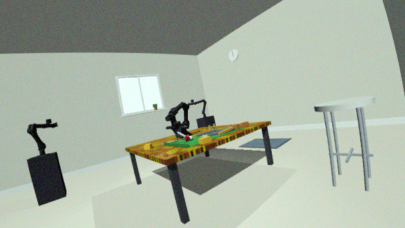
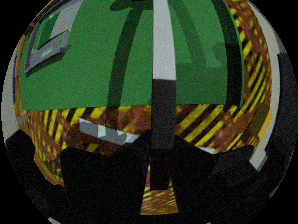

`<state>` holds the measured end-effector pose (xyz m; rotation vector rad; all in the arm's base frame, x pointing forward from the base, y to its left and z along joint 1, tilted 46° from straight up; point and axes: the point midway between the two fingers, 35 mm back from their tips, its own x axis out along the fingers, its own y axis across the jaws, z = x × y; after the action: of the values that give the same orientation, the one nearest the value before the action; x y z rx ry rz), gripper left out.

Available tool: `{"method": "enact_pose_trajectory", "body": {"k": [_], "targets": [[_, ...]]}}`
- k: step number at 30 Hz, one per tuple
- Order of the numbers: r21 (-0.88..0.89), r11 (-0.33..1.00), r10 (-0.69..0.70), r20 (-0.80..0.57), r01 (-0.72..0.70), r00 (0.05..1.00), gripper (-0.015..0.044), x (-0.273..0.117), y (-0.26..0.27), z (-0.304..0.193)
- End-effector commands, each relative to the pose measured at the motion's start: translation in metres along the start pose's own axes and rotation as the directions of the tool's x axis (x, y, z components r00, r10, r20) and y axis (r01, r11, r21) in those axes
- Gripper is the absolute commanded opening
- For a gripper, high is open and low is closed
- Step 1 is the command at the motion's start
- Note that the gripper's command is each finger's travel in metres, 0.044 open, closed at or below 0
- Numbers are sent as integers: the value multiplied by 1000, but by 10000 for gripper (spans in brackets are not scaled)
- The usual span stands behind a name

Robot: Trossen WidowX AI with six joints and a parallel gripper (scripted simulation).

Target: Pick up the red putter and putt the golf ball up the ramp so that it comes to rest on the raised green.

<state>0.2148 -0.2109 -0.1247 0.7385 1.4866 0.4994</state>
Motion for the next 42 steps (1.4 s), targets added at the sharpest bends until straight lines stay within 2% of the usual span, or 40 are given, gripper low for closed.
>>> {"method": "enact_pose_trajectory", "body": {"k": [1,12,24,34,42], "targets": [[0,1000,-2,3,2,1000,0,-1,-1,0],[5,1000,-2,14,2,1000,0,1,-30,0],[5,1000,4,12,-4,1000,0,3,-26,0],[6,1000,6,13,-6,1000,0,2,99,3],[6,1000,7,12,-7,1000,0,1,107,1]]}}
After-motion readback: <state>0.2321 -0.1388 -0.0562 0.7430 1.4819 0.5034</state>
